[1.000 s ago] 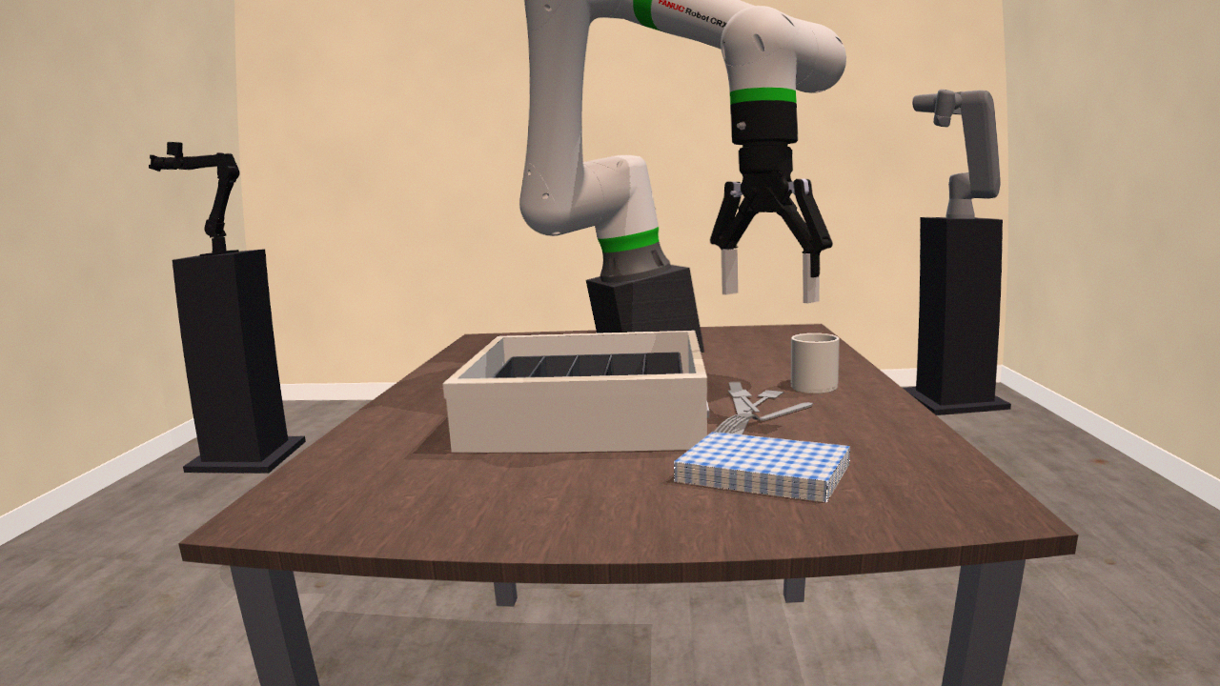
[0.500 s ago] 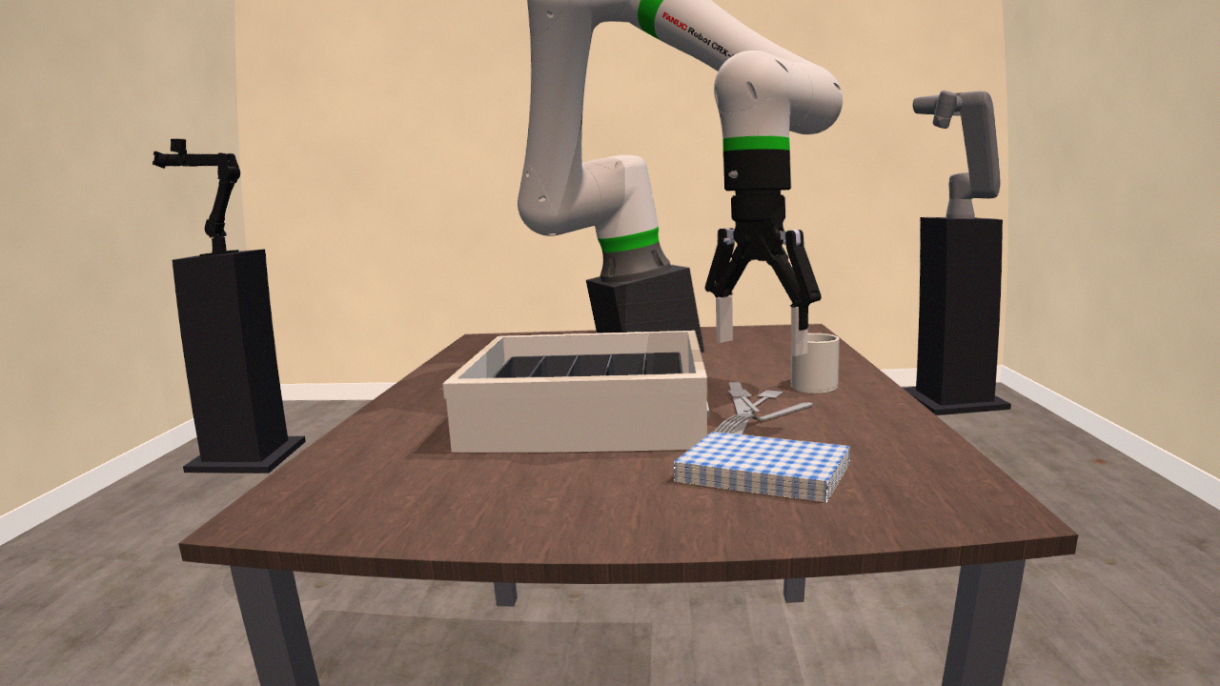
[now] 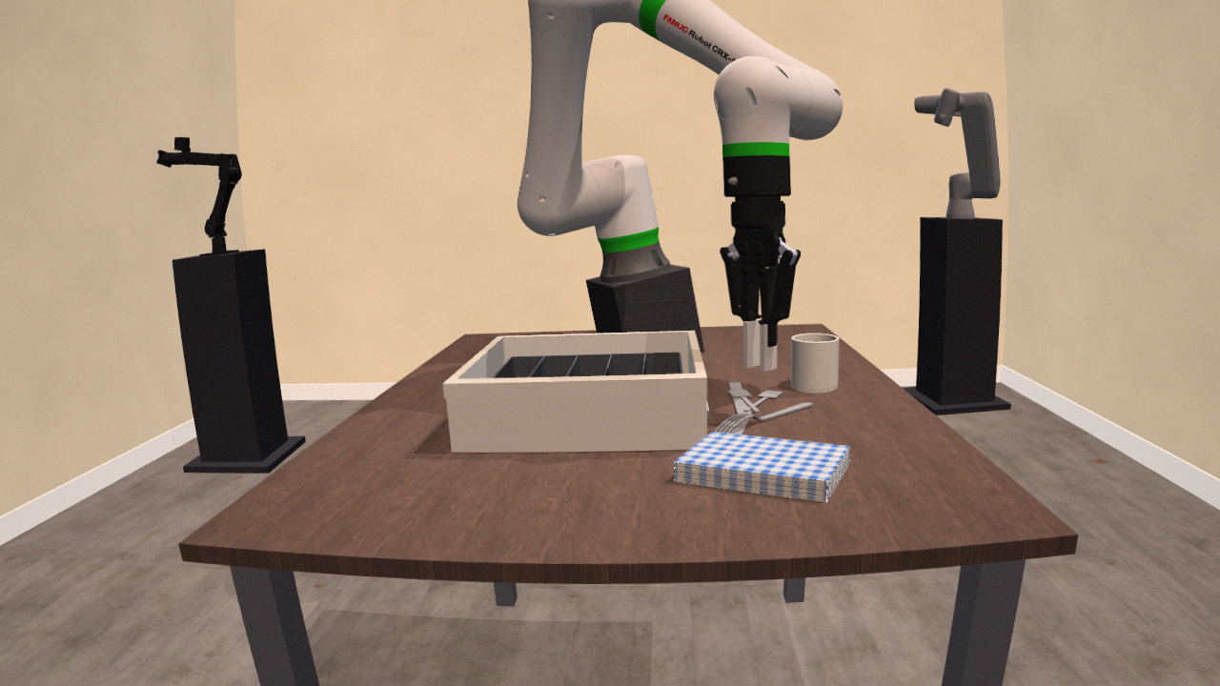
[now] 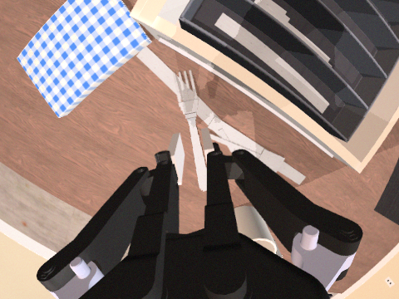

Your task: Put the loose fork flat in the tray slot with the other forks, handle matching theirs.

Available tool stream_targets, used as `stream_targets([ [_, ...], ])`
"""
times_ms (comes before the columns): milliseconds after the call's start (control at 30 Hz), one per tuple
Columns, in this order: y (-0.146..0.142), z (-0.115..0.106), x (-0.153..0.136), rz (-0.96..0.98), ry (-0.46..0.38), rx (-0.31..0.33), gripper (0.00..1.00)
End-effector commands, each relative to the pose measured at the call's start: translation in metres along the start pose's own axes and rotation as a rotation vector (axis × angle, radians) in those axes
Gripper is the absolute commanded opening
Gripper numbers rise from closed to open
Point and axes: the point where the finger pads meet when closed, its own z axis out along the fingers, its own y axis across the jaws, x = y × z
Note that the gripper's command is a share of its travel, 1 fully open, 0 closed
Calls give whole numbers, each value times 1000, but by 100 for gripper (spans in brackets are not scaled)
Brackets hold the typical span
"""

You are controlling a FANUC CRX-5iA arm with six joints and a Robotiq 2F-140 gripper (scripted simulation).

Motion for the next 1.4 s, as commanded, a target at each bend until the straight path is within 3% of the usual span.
stream_targets([
  [0, 0, 0, 0, 0, 0, 0, 16],
  [1000, 0, 3, 0, 0, 0, 0, 16],
  [1367, 0, 16, 0, 0, 0, 0, 16],
])
